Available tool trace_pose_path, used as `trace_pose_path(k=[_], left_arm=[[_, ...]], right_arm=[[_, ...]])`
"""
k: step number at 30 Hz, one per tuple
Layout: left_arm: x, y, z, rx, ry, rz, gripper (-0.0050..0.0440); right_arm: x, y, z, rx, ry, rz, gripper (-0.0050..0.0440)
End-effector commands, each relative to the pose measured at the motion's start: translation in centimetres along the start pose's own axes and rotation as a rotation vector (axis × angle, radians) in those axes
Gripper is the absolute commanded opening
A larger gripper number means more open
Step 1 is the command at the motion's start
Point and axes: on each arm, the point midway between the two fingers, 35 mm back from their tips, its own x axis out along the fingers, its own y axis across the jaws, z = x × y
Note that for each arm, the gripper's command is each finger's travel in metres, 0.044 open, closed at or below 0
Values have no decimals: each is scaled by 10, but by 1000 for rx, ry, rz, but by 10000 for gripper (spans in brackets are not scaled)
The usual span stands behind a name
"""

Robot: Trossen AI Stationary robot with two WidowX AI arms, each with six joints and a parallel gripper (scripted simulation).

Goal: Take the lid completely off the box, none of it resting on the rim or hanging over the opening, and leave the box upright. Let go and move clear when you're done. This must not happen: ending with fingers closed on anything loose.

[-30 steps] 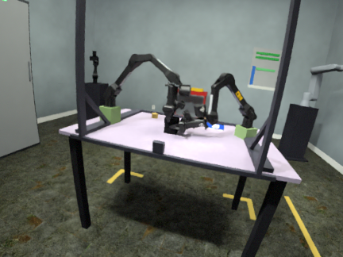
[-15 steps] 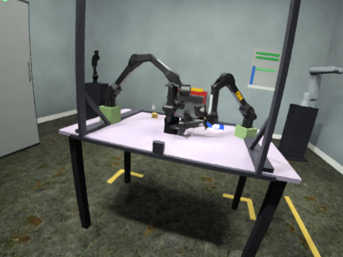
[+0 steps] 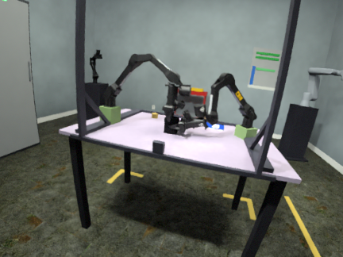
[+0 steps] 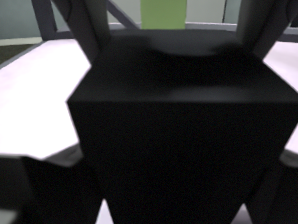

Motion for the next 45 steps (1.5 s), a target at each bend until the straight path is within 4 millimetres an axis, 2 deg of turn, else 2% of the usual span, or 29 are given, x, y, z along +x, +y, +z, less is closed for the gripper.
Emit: trace_pose_path(k=[1, 6, 7, 10, 18, 19, 24, 26, 28, 34, 36, 37, 38, 39, 41, 43, 44, 45], left_arm=[[-40, 0, 8, -2, -58, 1, 117], [-80, 0, 6, -3, -59, 1, 0], [-89, 0, 5, -3, -59, 1, 0], [-90, 0, 5, -3, -44, 1, -1], [-120, 0, 4, -3, -42, 1, -4], [-120, 0, 4, -3, -42, 1, -5], [-120, 0, 4, -3, -42, 1, -35], [-120, 0, 4, -3, -42, 1, -35], [-120, 0, 4, -3, -41, 1, -50], [-117, 0, 2, -1, -33, 1, -50], [-117, 0, 2, -1, -33, 1, -50], [-100, 16, 2, 0, -7, 2, -50], [-92, 32, 2, 0, -7, 3, -50], [-85, 45, 2, 0, -7, 3, -50], [-77, 58, 1, 0, -7, 3, -50], [-77, 58, 1, 0, -7, 3, -50], [-72, 65, 1, 0, -7, 3, -50], [-66, 74, 1, 0, -7, 3, -50]], right_arm=[[1, 1, 8, 7, -15, 3, -35], [1, 1, 8, 7, -15, 3, -50], [1, 1, 8, 7, -15, 3, -50], [1, 1, 8, 7, -15, 3, -50], [1, 1, 8, 7, -15, 3, -50], [1, 1, 8, 7, -15, 3, 24], [1, 1, 8, 7, -15, 3, 144], [1, 1, 8, 7, -15, 3, 144], [1, 1, 8, 7, -15, 3, 192], [1, 1, 8, 7, -15, 3, 336], [1, 1, 8, 7, -15, 3, 343], [1, 1, 8, 7, -15, 3, 343], [1, 1, 8, 7, -15, 3, 343], [0, 1, 6, 4, -10, 3, 367], [-7, 2, 12, 13, -23, 3, 415], [-7, 2, 12, 13, -23, 3, 415], [-12, 2, 12, 13, -23, 3, 439], [-20, 2, 11, 14, -22, 3, 440]])
